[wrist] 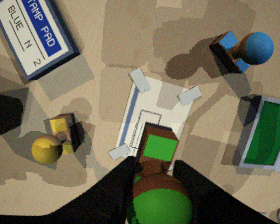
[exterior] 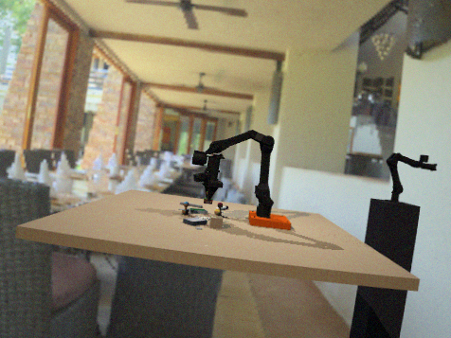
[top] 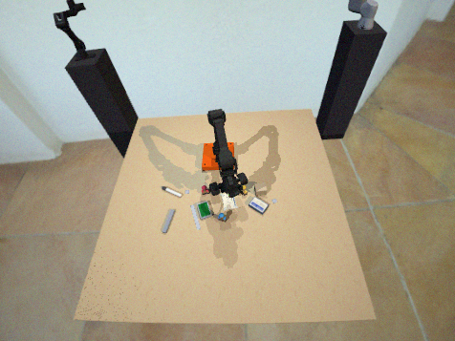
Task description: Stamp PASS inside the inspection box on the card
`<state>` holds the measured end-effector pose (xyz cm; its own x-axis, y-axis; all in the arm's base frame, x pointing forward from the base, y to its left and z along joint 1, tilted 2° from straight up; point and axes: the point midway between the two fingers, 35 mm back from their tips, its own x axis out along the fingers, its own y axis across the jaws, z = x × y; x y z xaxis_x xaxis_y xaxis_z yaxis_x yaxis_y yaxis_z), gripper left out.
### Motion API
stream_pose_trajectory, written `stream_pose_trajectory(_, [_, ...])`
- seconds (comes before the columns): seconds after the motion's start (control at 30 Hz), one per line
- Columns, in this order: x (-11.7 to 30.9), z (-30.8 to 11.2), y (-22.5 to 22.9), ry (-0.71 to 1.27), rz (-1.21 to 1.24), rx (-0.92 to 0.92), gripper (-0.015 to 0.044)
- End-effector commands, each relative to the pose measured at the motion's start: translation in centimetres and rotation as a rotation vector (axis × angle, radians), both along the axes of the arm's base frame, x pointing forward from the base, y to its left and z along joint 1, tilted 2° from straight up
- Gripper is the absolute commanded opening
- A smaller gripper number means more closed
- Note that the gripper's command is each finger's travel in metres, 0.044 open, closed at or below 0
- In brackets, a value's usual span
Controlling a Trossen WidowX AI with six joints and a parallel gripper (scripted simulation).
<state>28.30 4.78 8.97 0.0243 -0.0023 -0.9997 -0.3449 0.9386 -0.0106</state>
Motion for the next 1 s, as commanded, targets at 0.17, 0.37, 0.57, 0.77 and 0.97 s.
stream_pose_trajectory(0.17, [2.7,0.4,2.1,0.003,0.0,0.005,0.0])
stream_pose_trajectory(0.37, [4.6,0.5,3.6,0.002,0.001,0.006,0.0])
stream_pose_trajectory(0.57, [6.4,0.5,5.3,0.0,0.001,0.007,0.0])
stream_pose_trajectory(0.77, [8.0,0.3,7.1,-0.001,0.002,0.009,0.0])
stream_pose_trajectory(0.97, [8.8,0.1,8.2,-0.002,0.003,0.01,0.0])
